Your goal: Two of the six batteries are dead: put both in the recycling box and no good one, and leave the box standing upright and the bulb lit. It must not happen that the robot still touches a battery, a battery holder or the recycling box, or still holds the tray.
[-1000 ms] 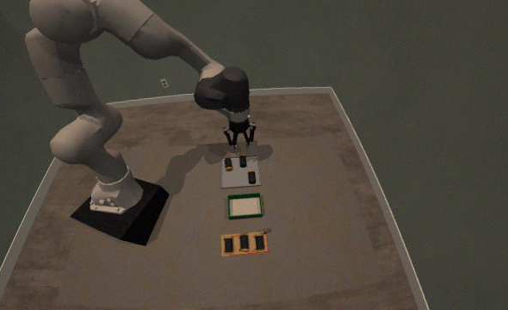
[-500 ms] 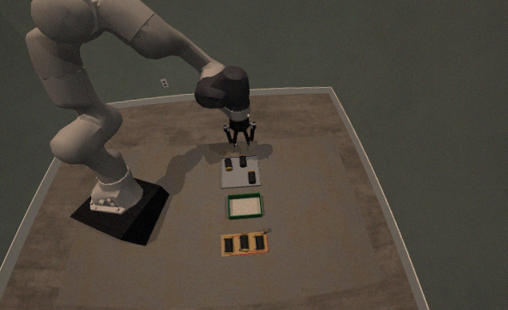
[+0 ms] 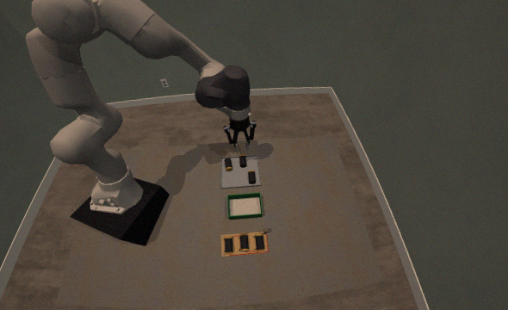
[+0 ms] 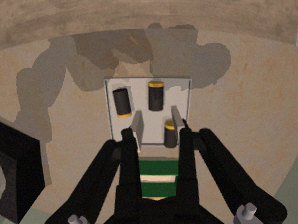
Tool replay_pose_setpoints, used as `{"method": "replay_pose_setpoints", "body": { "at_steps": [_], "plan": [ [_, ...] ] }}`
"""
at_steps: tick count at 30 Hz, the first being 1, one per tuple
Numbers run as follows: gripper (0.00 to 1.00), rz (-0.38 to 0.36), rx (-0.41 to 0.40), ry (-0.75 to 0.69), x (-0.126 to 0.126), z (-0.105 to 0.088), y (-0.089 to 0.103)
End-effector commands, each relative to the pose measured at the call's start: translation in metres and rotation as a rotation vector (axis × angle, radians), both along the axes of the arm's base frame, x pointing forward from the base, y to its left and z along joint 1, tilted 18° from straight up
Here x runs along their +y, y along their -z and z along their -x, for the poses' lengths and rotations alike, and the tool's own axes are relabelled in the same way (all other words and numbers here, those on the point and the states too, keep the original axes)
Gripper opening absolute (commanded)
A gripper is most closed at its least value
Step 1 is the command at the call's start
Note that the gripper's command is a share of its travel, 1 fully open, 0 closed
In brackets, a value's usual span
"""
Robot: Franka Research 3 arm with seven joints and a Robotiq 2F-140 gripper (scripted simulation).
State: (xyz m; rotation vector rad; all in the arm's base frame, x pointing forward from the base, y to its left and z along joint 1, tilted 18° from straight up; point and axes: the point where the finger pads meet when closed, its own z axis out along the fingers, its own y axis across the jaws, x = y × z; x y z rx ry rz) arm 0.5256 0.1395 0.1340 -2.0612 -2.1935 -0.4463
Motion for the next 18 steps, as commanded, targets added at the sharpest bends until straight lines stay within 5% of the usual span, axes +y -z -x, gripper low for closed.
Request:
{"method": "replay_pose_setpoints", "body": {
  "at_steps": [1,7,18],
  "plan": [
    [0.29,0.024,-0.050,-0.187,0.0018,0.0006,0.0007],
    [0.29,0.046,-0.099,-0.354,0.0018,0.0006,0.0007],
    [0.29,0.128,-0.281,-0.977,0.0018,0.0006,0.0007]
  ]
}}
